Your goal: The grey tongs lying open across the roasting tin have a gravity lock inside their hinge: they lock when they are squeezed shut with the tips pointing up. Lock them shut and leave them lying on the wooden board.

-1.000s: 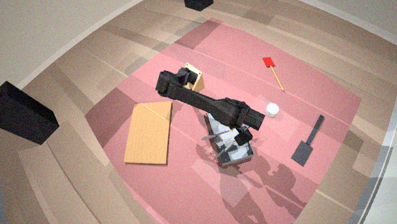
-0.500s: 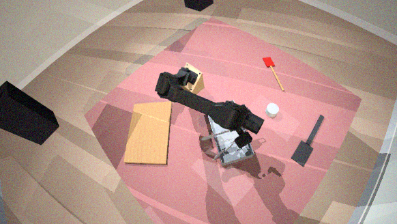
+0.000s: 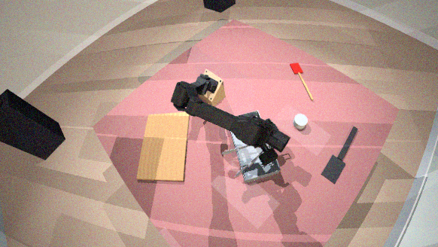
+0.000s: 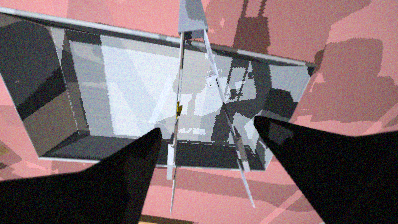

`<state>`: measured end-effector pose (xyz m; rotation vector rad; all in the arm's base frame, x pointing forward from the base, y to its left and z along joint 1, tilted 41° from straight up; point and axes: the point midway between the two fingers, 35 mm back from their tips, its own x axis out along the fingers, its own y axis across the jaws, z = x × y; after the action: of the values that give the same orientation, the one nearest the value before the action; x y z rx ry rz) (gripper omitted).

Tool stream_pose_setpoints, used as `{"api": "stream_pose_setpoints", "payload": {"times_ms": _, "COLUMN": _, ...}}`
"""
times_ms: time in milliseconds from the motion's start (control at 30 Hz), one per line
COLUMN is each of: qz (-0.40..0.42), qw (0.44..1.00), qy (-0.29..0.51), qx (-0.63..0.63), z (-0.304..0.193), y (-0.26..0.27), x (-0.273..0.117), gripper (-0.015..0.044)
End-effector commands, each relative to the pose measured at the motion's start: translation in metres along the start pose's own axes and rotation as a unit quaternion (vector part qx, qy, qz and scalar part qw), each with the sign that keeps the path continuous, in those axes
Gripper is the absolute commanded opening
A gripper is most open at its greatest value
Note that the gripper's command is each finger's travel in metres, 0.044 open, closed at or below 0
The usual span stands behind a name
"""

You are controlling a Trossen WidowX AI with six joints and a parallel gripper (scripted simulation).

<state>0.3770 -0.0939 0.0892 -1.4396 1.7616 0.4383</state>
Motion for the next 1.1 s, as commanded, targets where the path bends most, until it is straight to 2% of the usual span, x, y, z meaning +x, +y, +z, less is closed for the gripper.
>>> {"api": "stream_pose_setpoints", "payload": {"times_ms": 0, "qz": 0.001, "qw": 1.0, "qy": 0.003, "qx": -0.003, "z": 0.0, "y": 0.001, "x": 0.009, "gripper": 0.044}}
{"api": "stream_pose_setpoints", "payload": {"times_ms": 1067, "qz": 0.001, "qw": 1.0, "qy": 0.006, "qx": -0.003, "z": -0.003, "y": 0.004, "x": 0.056, "gripper": 0.044}}
